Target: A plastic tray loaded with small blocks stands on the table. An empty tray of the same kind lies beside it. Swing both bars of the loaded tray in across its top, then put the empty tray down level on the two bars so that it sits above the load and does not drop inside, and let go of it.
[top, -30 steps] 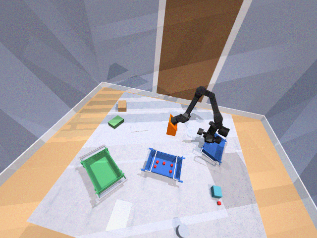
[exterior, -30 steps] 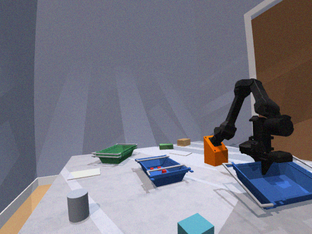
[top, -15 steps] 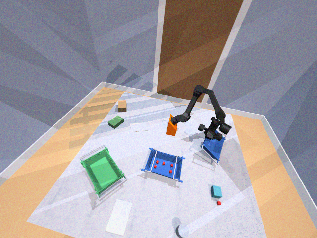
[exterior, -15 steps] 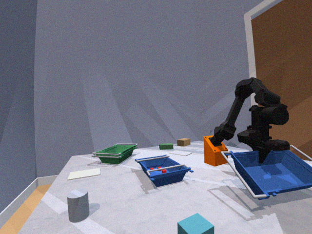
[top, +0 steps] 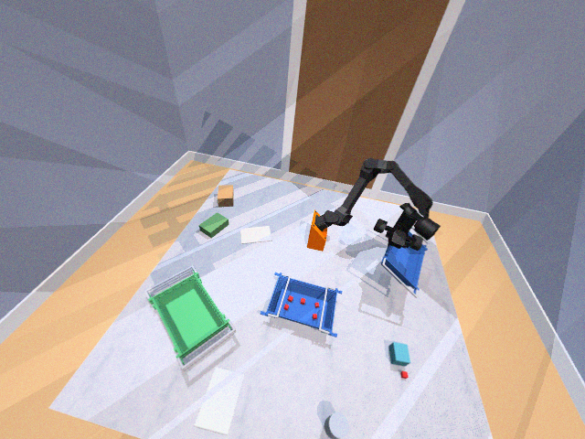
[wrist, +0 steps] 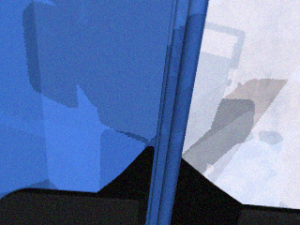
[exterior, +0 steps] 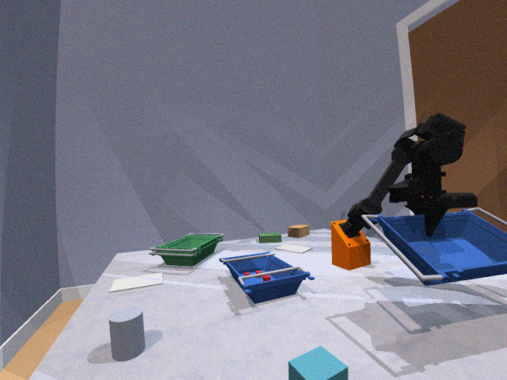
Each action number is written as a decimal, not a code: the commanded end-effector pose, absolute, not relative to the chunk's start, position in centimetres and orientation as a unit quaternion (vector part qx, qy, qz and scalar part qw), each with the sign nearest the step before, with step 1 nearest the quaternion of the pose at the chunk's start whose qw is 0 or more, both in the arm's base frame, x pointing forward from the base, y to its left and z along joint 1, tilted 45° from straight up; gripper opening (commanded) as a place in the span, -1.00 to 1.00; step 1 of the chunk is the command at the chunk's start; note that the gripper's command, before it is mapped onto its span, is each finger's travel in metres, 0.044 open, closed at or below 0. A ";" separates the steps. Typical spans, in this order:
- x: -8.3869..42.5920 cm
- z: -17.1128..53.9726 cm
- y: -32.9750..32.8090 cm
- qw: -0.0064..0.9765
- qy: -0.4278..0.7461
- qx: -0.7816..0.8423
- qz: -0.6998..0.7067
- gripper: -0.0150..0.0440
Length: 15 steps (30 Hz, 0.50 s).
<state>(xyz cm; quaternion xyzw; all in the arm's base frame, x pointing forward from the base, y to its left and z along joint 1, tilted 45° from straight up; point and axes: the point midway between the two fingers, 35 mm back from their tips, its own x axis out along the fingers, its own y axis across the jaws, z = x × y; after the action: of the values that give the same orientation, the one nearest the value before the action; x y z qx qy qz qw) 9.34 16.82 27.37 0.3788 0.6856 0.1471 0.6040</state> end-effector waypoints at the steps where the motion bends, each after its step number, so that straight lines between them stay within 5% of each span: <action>1: 9.2 29.1 15.9 0.603 0.682 0.384 0.153 -0.49; 15: 9.1 29.4 15.7 0.603 0.682 0.384 0.154 -0.49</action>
<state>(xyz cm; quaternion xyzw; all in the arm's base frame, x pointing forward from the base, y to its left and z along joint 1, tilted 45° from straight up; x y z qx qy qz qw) 9.07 15.67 29.16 0.3829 0.6837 0.1492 0.6030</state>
